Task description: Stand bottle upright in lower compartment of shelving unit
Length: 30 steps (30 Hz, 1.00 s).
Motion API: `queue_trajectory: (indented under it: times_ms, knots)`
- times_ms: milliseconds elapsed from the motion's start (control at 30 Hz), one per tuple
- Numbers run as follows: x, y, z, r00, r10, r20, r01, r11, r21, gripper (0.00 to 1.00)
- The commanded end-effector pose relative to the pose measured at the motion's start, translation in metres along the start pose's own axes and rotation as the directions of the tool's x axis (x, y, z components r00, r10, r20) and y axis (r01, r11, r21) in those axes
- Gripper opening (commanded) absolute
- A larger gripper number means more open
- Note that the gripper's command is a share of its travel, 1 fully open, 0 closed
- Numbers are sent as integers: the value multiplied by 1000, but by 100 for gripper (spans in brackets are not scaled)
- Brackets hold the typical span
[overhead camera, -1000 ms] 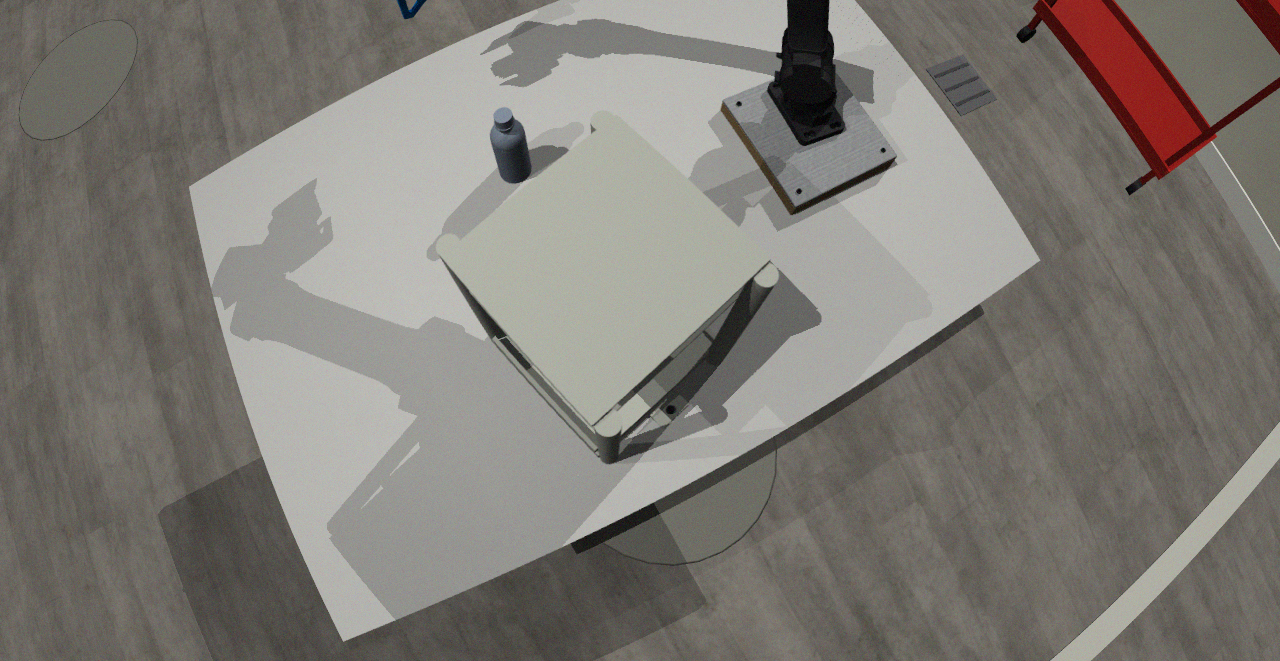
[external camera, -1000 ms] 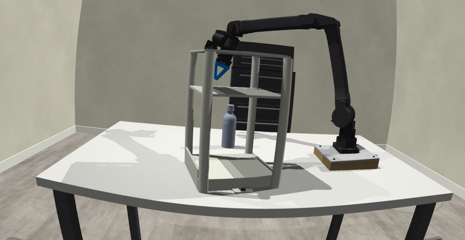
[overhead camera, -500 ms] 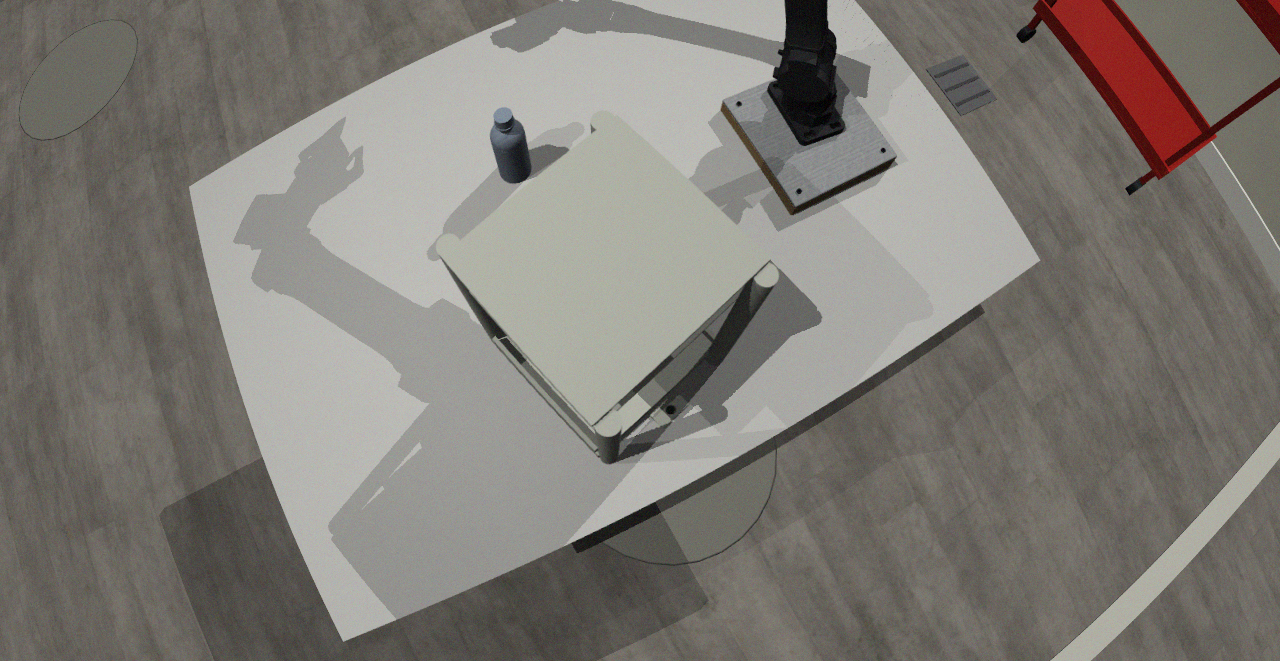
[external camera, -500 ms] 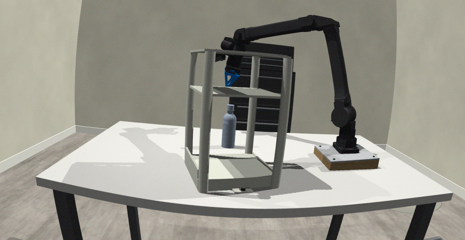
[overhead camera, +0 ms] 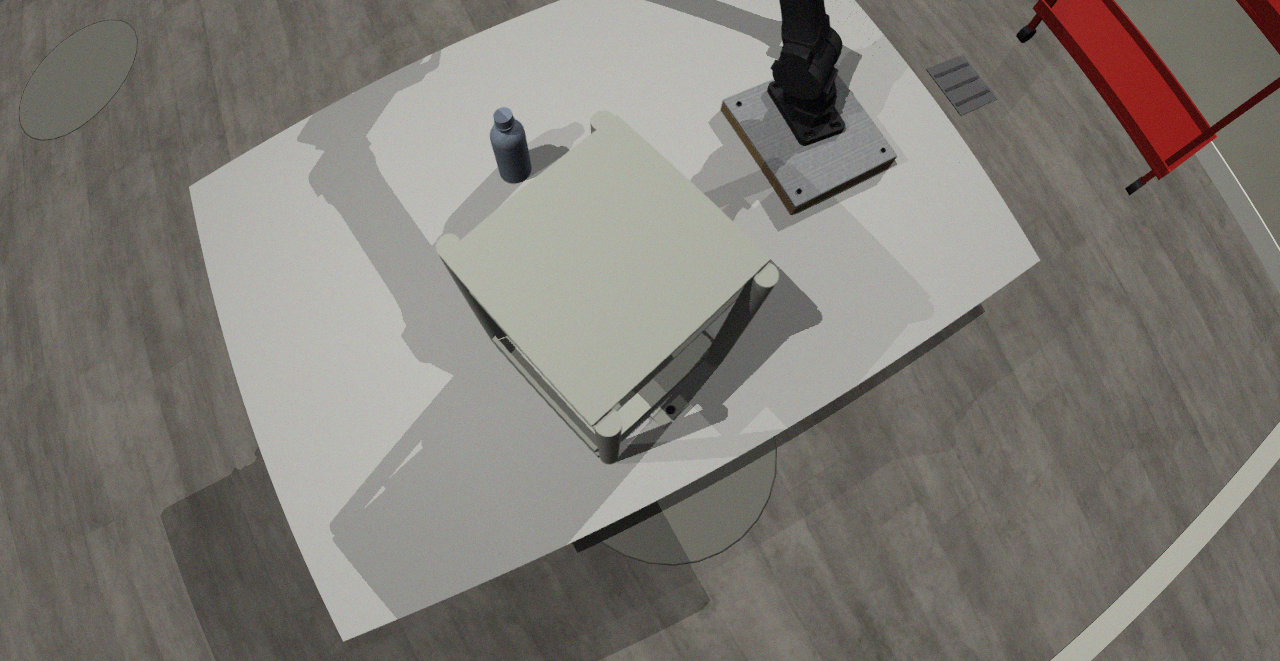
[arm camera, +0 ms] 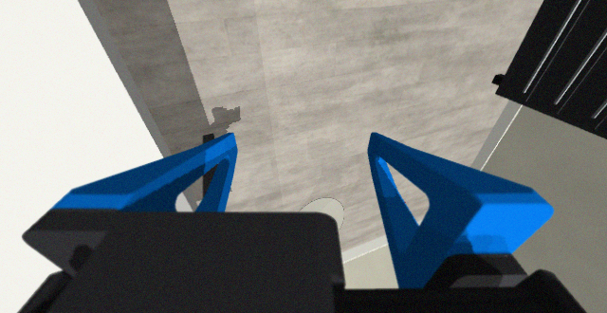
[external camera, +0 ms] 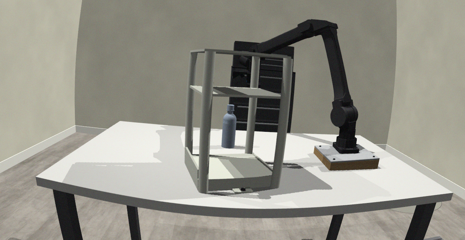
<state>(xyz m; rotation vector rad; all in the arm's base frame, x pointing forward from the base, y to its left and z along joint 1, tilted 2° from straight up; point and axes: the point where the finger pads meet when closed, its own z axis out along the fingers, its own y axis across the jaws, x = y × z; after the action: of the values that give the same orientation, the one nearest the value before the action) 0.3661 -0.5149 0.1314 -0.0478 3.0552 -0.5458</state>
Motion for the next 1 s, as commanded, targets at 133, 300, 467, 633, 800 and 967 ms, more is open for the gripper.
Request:
queue_trajectory:
  times_ms: [133, 300, 467, 633, 800, 967]
  knots:
    - [5, 11, 21, 1000, -16, 15, 15, 999, 34, 84]
    - [-17, 44, 2, 995, 31, 99, -39, 996, 77, 84]
    - [-33, 82, -12, 980, 76, 184, -96, 990, 101, 84]
    - [-41, 115, -21, 960, 111, 256, -142, 984, 108, 84]
    - [-46, 151, -29, 933, 145, 329, -187, 977, 100, 84]
    - [-46, 196, -40, 888, 187, 419, -240, 968, 76, 84]
